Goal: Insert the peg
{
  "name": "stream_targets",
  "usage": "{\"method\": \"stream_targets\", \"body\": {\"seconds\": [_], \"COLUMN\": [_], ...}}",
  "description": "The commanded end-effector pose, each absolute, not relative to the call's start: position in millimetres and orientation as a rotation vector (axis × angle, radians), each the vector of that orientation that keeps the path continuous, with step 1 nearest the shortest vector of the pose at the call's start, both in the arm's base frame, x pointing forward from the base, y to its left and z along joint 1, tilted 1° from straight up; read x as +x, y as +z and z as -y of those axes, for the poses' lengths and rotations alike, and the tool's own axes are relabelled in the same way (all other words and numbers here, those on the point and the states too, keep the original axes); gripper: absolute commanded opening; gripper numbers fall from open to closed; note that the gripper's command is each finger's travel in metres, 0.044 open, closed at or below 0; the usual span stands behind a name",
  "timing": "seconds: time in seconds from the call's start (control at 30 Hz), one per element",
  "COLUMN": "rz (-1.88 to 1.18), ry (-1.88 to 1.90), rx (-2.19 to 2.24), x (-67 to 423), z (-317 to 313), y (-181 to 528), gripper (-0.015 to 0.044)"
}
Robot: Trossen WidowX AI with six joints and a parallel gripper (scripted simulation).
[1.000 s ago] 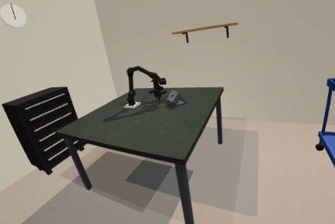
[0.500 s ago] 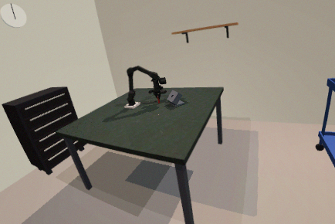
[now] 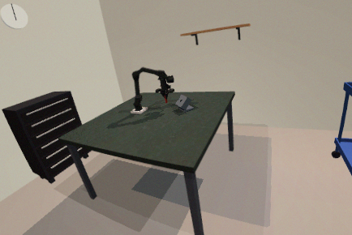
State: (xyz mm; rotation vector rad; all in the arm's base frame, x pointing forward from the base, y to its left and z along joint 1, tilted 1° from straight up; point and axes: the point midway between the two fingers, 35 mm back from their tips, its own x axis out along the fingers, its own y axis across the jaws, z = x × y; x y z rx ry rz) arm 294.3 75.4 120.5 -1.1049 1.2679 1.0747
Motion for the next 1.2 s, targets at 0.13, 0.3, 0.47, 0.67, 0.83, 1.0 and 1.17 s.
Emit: {"method": "stream_targets", "body": {"seconds": [0.13,0.3,0.47,0.67,0.83,1.0,1.17], "rz": [-1.259,-1.249,-1.235,-1.217,-1.201,-1.185,-1.168], "ry": [1.059,1.050,1.038,1.023,1.011,0.998,0.984], "rx": [-1.103,-1.071,-1.031,-0.984,-0.946,-0.909,-0.873], "x": [293.1,296.3,300.4,305.4,309.6,313.8,317.9], "z": [-75.6,-73.6,-70.8,-67.3,-64.2,-60.9,-57.4], "y": [140.5,141.0,141.8,142.9,144.0,145.2,146.6], "gripper": [0.0000,0.0000,0.0000,0.0000,0.0000,0.0000,0.0000]}}
